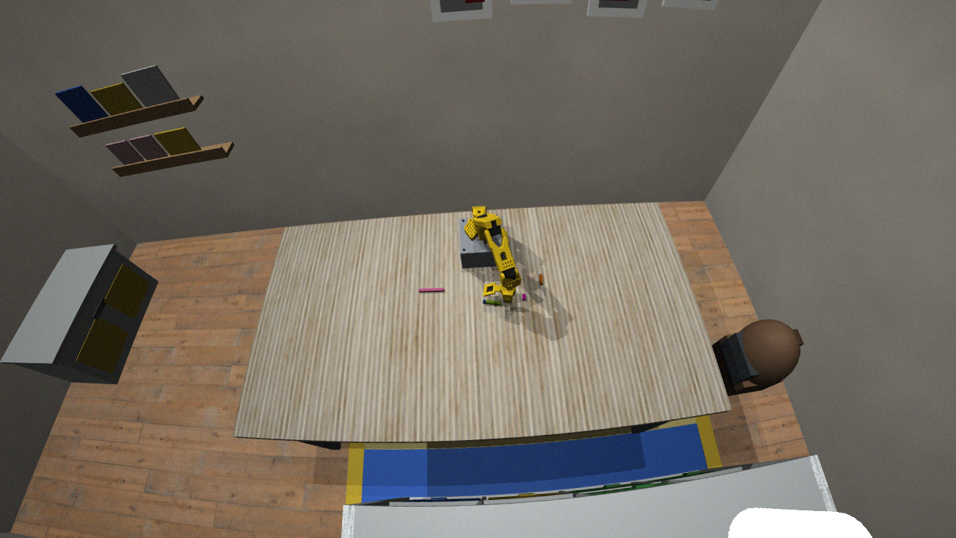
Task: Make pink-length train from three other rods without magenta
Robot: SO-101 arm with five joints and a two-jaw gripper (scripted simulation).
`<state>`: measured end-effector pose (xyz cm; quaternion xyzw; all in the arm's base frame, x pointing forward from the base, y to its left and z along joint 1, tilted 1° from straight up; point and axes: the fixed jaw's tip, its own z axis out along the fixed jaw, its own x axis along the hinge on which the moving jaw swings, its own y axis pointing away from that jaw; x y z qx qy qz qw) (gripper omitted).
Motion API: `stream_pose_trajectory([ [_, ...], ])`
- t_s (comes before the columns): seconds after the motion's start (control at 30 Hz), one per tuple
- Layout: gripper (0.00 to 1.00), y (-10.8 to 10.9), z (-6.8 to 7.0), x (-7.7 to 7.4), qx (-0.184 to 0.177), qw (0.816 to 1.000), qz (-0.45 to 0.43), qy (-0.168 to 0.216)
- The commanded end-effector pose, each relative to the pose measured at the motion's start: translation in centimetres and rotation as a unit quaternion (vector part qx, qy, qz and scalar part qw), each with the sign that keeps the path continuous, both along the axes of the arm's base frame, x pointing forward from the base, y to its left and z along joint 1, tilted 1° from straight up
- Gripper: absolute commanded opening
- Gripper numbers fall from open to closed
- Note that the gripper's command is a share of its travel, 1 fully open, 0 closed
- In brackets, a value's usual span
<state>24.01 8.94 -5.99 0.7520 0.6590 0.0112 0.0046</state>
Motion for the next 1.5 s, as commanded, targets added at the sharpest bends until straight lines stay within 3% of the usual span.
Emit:
stream_pose_trajectory([
  [0.0, 0.0, -0.3, -0.1, 0.0, -0.002, 1.0, 0.0, 0.005],
  [0.73, 0.0, -0.9, -0.2, -0.2, -0.006, 1.0, -0.01, 0.017],
  [1.47, 0.0, -0.9, -2.1, -0.2, -0.006, 1.0, -0.01, 0.017],
])
